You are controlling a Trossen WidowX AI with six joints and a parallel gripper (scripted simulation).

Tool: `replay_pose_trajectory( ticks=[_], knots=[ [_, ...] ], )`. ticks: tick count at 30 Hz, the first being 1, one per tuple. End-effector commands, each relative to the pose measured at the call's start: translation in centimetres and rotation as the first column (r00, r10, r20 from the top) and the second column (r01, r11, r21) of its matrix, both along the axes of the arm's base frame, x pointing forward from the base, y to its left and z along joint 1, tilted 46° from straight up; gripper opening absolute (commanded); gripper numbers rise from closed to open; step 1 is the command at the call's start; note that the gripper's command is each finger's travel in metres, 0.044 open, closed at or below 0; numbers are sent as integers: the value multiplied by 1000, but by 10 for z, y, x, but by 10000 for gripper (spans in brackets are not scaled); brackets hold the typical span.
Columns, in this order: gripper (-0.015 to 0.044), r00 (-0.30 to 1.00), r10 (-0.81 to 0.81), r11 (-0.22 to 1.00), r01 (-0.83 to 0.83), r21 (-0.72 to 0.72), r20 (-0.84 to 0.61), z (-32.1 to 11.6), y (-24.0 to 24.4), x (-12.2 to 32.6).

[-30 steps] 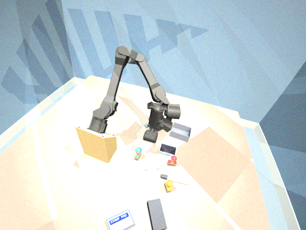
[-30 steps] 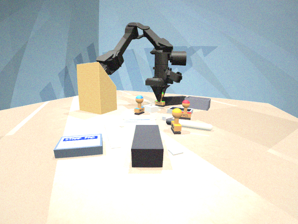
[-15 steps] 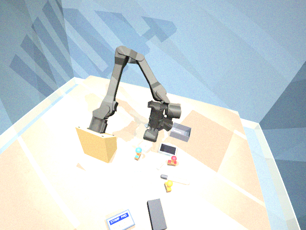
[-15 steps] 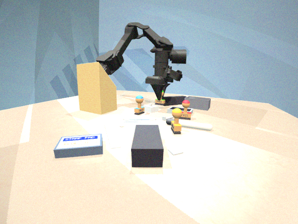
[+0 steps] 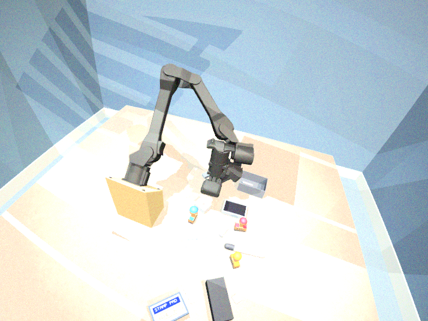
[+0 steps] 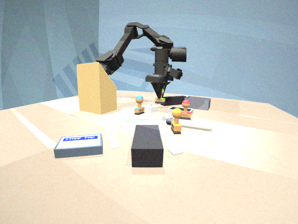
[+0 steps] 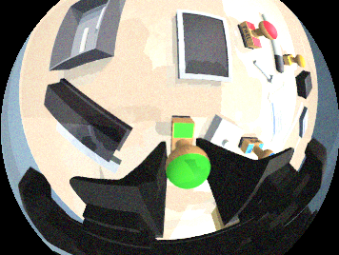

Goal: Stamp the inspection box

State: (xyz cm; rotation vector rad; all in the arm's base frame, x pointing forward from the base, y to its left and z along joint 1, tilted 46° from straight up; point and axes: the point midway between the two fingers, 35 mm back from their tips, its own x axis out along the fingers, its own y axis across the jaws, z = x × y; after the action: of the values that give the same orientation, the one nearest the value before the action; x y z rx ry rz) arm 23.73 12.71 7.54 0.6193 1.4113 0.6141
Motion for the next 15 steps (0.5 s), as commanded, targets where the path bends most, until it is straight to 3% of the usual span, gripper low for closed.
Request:
replay_pose_trajectory(
  ticks=[1, 15],
  knots=[
    [0, 1000, 2, 1000, -3, 3, 10, 3, -1, 2],
    [0, 1000, 3, 1000, -3, 5, 10, 7, -6, 1]
  ],
)
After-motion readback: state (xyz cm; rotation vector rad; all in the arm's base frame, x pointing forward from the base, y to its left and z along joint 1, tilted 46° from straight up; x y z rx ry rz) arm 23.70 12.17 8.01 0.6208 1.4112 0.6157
